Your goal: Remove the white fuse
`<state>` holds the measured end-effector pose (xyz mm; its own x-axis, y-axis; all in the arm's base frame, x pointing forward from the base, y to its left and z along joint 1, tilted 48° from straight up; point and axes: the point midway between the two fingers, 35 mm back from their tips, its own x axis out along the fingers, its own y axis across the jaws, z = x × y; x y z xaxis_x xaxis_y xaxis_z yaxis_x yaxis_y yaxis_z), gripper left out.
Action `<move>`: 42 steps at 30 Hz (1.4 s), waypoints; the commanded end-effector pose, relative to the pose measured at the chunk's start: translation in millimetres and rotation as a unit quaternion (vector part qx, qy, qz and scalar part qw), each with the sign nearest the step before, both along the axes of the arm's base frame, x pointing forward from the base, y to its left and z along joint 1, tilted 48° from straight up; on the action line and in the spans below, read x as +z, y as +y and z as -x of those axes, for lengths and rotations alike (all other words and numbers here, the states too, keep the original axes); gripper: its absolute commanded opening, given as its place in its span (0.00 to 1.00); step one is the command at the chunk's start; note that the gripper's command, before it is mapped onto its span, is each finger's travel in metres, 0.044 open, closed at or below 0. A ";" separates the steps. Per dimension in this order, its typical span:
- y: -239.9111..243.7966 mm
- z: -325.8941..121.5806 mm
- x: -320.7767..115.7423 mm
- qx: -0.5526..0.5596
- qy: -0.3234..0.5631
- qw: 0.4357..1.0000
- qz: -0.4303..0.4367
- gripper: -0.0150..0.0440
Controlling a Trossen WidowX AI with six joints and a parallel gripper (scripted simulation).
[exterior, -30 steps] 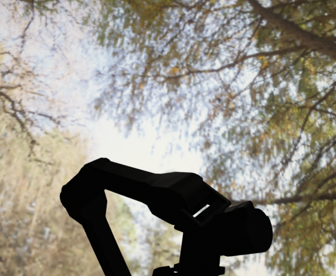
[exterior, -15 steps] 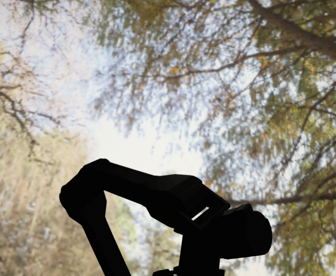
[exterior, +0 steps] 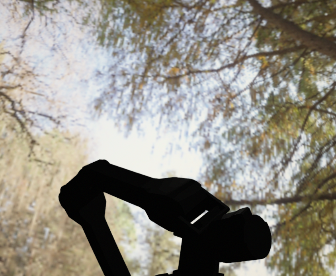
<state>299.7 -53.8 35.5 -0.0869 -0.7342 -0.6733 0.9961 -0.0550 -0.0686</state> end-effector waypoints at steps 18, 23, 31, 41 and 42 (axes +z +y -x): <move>3.9 -0.9 3.4 0.000 0.000 1.000 0.000 0.25; 5.7 -1.3 5.0 0.000 0.000 1.000 0.000 0.25; 8.6 -1.7 7.6 0.001 0.000 1.000 0.000 0.25; 12.3 -2.2 10.8 0.001 0.001 1.000 0.000 0.25; 12.6 -2.2 11.1 0.001 0.001 1.000 0.000 0.25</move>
<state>301.5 -42.8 45.6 -0.0856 -0.7370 -0.6704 0.9961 -0.0480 -0.0745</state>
